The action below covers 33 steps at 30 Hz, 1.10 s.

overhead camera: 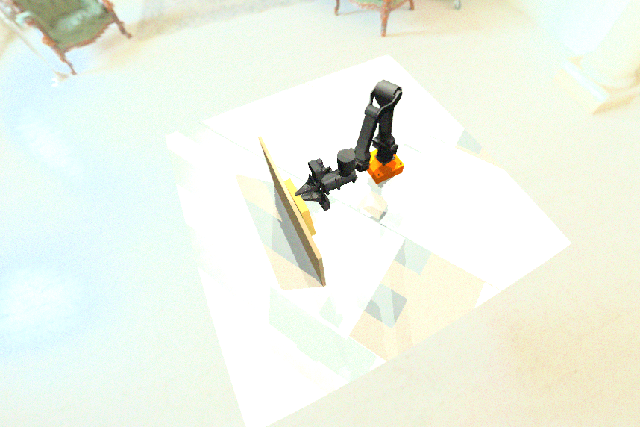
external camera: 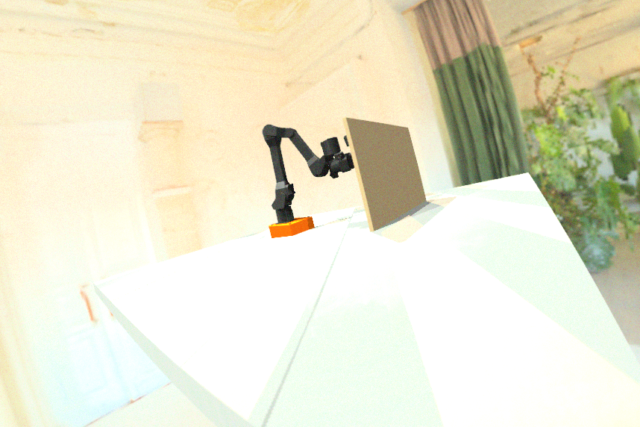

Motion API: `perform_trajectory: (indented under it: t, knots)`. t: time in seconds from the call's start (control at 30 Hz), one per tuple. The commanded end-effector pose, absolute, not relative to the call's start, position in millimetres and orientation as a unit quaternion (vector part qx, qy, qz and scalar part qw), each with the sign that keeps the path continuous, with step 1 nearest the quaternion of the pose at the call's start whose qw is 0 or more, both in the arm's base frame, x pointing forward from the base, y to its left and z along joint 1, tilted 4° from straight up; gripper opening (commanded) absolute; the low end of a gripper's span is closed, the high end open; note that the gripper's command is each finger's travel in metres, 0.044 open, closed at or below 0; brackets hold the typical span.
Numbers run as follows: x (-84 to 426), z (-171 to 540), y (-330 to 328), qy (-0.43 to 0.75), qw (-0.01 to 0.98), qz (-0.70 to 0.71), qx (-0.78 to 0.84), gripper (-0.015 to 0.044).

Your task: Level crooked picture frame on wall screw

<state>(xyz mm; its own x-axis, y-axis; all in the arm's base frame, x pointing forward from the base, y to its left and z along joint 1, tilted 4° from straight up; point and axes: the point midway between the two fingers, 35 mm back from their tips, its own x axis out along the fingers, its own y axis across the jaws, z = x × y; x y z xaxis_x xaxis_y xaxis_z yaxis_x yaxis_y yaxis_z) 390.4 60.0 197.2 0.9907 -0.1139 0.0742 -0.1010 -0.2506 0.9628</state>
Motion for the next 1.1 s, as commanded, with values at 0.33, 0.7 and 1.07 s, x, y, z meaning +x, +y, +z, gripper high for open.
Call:
perform_trajectory:
  t: [0.33,0.7,1.07]
  knots:
    - [390.7,200.5,64.2,-0.070,0.605,-0.004,0.793,0.0000]
    - [390.8,200.7,64.7,-0.070,0.605,-0.004,0.793,0.0000]
    - [390.7,199.6,63.9,-0.070,0.606,-0.004,0.793,0.0000]
